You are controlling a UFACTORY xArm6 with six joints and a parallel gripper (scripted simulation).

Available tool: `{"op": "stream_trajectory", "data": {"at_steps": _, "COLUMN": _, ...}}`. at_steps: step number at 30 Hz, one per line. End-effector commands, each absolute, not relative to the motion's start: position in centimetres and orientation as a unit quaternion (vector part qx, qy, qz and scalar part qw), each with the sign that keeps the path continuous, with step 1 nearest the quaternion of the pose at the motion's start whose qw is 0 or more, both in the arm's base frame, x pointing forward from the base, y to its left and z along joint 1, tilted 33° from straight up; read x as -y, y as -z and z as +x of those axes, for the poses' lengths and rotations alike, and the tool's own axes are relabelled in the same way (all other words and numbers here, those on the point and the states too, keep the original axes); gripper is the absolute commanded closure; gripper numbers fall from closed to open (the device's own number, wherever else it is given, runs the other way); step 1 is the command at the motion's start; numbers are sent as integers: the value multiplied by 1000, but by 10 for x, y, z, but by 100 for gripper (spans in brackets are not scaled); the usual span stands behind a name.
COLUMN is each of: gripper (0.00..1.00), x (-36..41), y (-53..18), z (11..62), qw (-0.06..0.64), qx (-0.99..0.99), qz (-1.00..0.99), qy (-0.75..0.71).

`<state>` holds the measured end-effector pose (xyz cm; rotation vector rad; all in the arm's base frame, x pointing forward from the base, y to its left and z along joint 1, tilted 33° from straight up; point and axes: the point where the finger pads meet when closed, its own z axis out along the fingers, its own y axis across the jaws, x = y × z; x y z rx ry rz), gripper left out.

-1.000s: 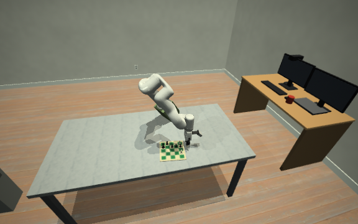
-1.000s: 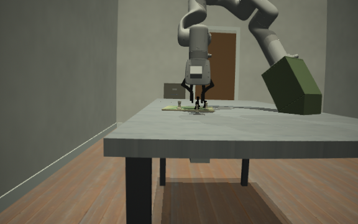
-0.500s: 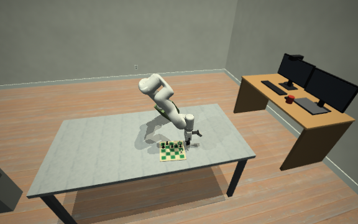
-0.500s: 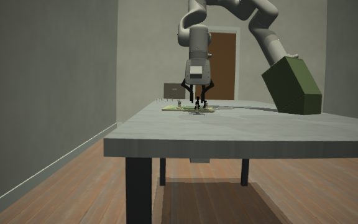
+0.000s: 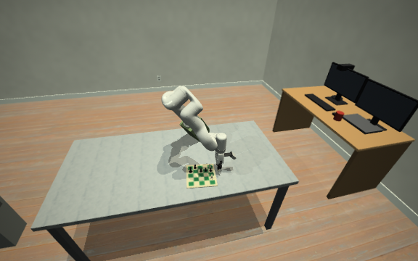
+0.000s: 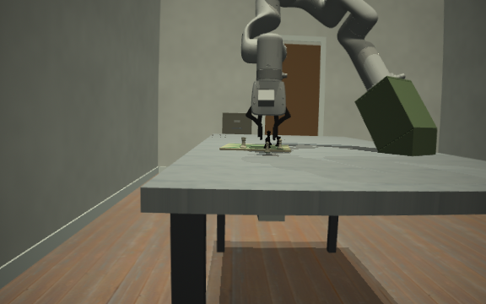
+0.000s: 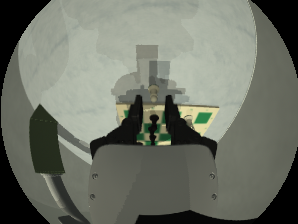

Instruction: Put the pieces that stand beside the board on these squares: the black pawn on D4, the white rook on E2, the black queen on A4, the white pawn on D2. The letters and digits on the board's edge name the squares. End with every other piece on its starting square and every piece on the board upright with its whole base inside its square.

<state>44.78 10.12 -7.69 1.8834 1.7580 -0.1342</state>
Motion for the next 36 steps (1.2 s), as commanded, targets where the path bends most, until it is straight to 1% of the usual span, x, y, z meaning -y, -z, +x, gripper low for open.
{"op": "stream_trajectory", "data": {"at_steps": 1, "gripper": 66, "x": -101, "y": 78, "z": 449, "qw": 277, "qx": -655, "qz": 701, "qy": 49}}
{"op": "stream_trajectory", "data": {"at_steps": 18, "gripper": 66, "x": -89, "y": 100, "z": 457, "qw": 277, "qx": -655, "qz": 701, "qy": 49}}
{"op": "stream_trajectory", "data": {"at_steps": 36, "gripper": 66, "x": -88, "y": 103, "z": 458, "qw": 277, "qx": -655, "qz": 701, "qy": 49}}
